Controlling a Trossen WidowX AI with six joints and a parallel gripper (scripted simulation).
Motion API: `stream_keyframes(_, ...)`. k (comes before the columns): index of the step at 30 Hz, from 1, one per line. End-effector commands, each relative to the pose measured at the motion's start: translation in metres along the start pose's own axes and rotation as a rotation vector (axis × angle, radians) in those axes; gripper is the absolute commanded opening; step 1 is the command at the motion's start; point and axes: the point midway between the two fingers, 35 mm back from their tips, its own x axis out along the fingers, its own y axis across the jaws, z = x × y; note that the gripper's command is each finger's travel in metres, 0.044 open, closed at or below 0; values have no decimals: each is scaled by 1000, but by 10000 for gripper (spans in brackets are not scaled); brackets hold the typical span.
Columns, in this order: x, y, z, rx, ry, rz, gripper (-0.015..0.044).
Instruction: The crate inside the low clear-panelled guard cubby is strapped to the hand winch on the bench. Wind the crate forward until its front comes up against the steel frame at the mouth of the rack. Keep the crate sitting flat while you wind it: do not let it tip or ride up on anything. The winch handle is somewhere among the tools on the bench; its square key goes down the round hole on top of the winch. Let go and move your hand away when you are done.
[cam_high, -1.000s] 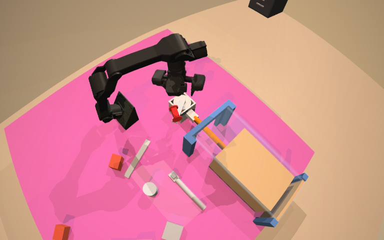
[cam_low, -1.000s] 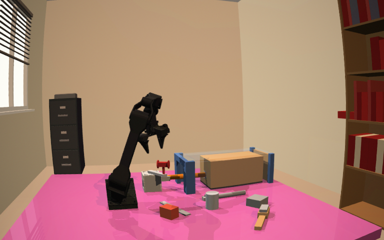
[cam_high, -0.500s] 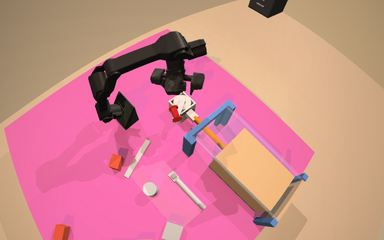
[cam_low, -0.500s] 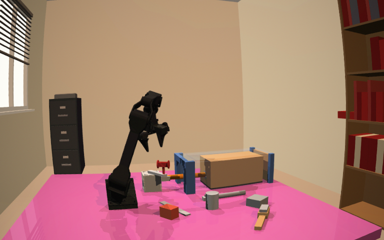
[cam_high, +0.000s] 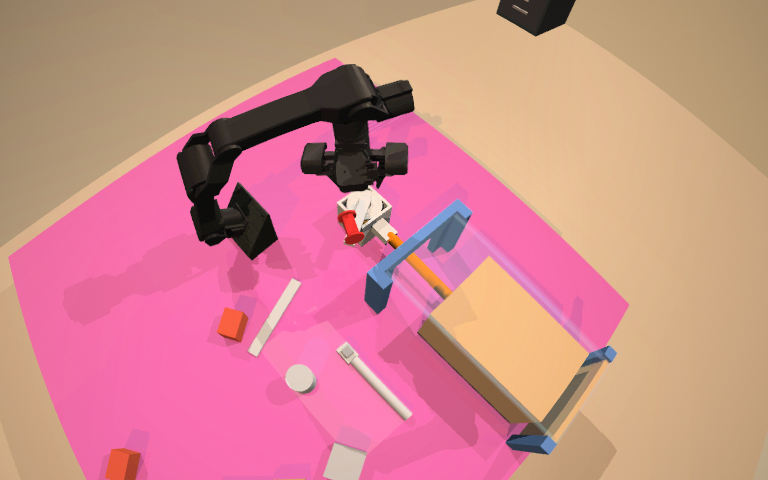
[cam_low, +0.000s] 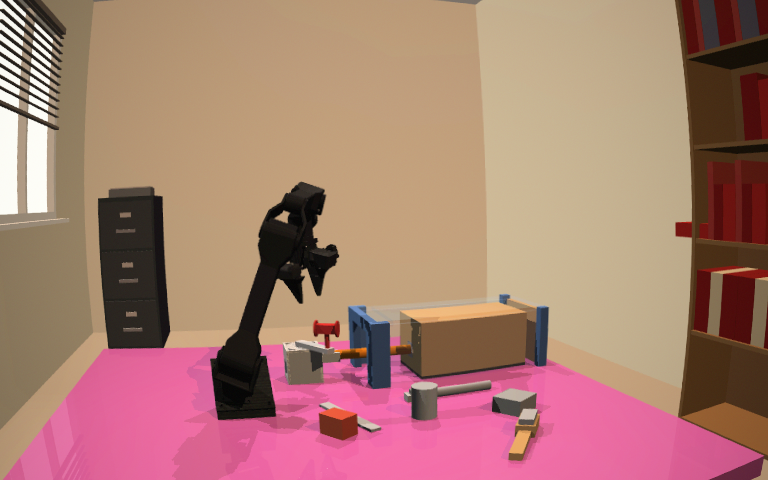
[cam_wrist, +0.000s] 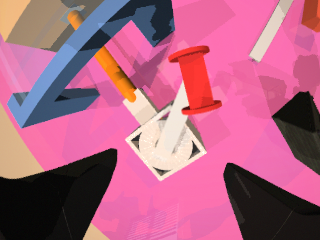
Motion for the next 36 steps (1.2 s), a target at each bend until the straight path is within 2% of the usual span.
stream_keyframes(1,7,-1,4,-241,8,-21,256)
stream_keyframes(11,27,-4,18,-1169,70,-65,0)
stream_keyframes(16,36,-7,24,-1567,114,-67,0)
stream_keyframes(36,46,-8,24,-1584,113,-68,0)
